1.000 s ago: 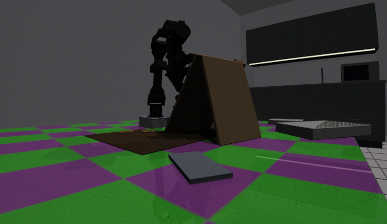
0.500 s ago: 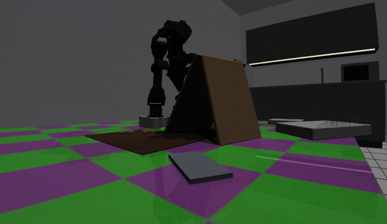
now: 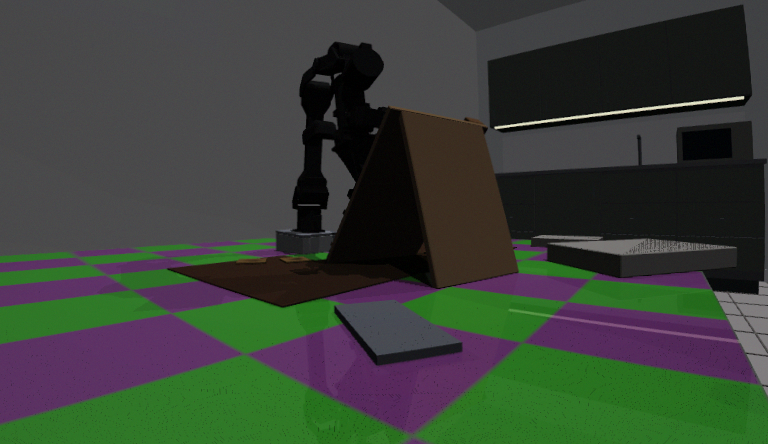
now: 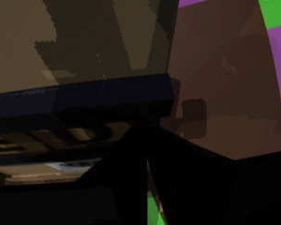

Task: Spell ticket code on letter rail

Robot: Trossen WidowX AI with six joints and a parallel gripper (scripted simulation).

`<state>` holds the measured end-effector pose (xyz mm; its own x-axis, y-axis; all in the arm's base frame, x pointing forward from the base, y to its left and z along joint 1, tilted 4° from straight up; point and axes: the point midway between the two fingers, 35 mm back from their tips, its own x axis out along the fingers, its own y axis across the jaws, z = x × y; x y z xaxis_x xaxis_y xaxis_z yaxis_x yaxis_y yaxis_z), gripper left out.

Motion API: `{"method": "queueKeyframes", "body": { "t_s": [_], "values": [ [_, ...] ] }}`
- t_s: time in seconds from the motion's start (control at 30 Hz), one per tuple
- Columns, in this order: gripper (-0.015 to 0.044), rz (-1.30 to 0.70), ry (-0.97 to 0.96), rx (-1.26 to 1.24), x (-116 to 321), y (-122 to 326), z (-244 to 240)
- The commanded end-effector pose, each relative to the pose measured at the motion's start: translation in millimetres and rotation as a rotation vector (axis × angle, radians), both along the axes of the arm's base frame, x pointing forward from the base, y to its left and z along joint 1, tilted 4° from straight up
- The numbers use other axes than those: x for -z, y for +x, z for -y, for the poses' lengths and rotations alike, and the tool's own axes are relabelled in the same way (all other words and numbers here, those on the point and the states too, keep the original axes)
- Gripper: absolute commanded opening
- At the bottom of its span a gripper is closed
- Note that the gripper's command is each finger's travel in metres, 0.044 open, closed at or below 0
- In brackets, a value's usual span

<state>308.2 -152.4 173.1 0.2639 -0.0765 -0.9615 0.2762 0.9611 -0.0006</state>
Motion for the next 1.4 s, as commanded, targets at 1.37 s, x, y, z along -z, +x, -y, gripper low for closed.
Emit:
{"method": "queueKeyframes", "body": {
  "t_s": [1.37],
  "values": [
    [0.0000,-0.004,0.000,0.003,-13,-20,-10]
  ]
}}
